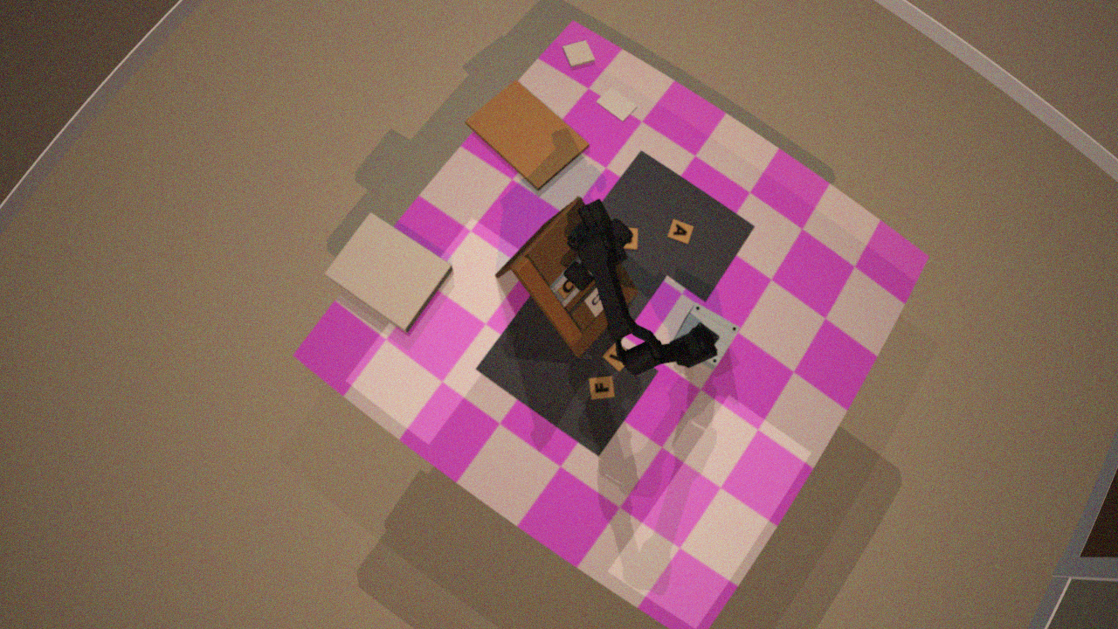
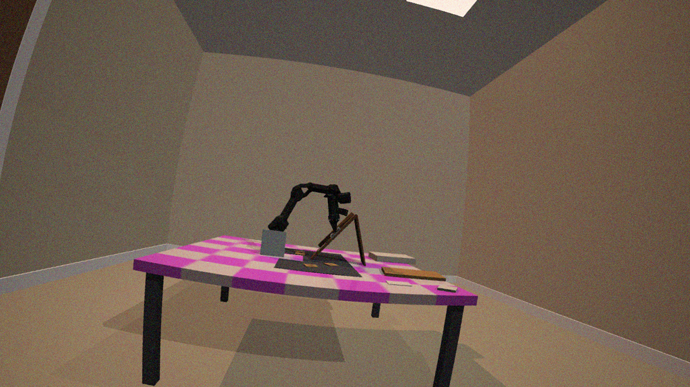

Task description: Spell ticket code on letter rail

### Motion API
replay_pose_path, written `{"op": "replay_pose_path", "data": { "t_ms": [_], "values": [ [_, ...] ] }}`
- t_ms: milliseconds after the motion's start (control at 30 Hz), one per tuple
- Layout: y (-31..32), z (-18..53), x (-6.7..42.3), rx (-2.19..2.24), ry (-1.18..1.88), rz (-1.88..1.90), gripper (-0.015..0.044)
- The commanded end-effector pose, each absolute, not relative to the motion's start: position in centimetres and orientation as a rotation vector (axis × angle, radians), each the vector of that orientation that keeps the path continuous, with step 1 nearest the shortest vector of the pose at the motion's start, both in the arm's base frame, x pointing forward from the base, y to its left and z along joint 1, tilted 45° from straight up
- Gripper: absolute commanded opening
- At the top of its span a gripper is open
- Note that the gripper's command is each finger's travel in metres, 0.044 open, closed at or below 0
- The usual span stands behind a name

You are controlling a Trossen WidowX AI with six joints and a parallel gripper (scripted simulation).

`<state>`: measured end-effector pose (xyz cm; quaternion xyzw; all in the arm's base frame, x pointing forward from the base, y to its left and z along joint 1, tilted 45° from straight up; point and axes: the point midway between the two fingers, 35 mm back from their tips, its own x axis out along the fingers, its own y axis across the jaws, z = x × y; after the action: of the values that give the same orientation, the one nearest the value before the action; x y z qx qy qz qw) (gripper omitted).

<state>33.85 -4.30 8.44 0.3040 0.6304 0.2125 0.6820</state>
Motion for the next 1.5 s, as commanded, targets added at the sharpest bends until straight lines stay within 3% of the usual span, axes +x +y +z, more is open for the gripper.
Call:
{"op": "replay_pose_path", "data": {
  "t_ms": [0,867,1400,1467],
  "values": [
    [-4.0,8.6,33.8,0.689,1.414,0.481,0.0000],
    [-5.5,10.0,31.6,0.689,1.416,0.480,0.0000],
    [-8.4,18.8,22.4,-0.240,0.603,0.829,0.0420],
    [-8.2,19.6,21.2,-0.397,0.505,0.825,0.0440]
  ]
}}
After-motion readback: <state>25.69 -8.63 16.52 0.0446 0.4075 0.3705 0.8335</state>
